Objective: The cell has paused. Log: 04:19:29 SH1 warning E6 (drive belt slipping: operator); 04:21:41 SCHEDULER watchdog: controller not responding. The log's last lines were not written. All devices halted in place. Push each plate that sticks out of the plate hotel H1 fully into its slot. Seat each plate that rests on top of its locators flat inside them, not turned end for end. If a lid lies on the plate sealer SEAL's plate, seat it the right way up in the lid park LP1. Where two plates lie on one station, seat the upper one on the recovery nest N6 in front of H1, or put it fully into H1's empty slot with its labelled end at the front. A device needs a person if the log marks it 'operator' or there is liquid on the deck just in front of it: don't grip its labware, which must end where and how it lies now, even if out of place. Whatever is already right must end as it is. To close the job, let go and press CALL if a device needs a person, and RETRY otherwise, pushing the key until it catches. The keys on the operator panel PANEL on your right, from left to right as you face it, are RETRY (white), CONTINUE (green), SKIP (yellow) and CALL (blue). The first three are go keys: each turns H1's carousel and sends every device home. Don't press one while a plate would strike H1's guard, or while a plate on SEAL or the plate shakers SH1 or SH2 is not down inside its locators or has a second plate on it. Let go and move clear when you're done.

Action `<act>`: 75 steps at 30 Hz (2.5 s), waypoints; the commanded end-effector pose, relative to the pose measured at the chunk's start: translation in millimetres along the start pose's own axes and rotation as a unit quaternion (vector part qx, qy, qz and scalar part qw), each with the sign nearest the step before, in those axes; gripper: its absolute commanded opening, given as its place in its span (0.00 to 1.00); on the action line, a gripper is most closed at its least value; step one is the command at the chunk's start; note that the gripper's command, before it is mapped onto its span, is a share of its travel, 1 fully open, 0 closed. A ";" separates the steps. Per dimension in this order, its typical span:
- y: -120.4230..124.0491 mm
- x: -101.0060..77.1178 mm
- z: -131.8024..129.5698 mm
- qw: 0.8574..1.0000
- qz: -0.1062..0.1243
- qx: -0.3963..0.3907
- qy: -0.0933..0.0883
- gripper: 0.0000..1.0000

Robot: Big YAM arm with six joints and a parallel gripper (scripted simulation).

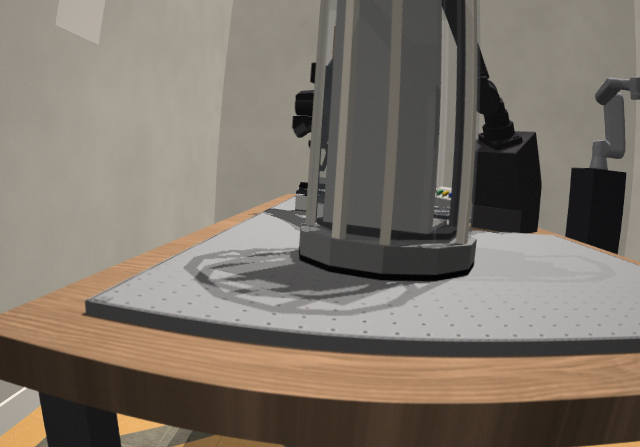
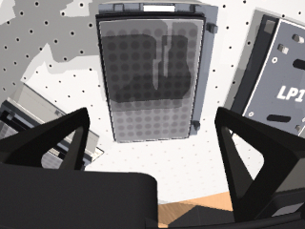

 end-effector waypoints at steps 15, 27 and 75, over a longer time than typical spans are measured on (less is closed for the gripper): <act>-8.1 14.9 4.6 1.000 -0.006 0.002 0.000 1.00; 1.5 32.0 3.1 1.000 0.002 0.004 0.001 1.00; -8.8 45.3 3.0 1.000 -0.011 0.001 -0.001 0.84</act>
Point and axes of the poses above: the point where the finger pads meet when closed, its own x axis out along the fingers, its own z axis across the jaws, y = z × x, the point moved 3 cm from there along -x, back along the fingers, and after that the axes turned 2 degrees about x, right-handed, at the moved point
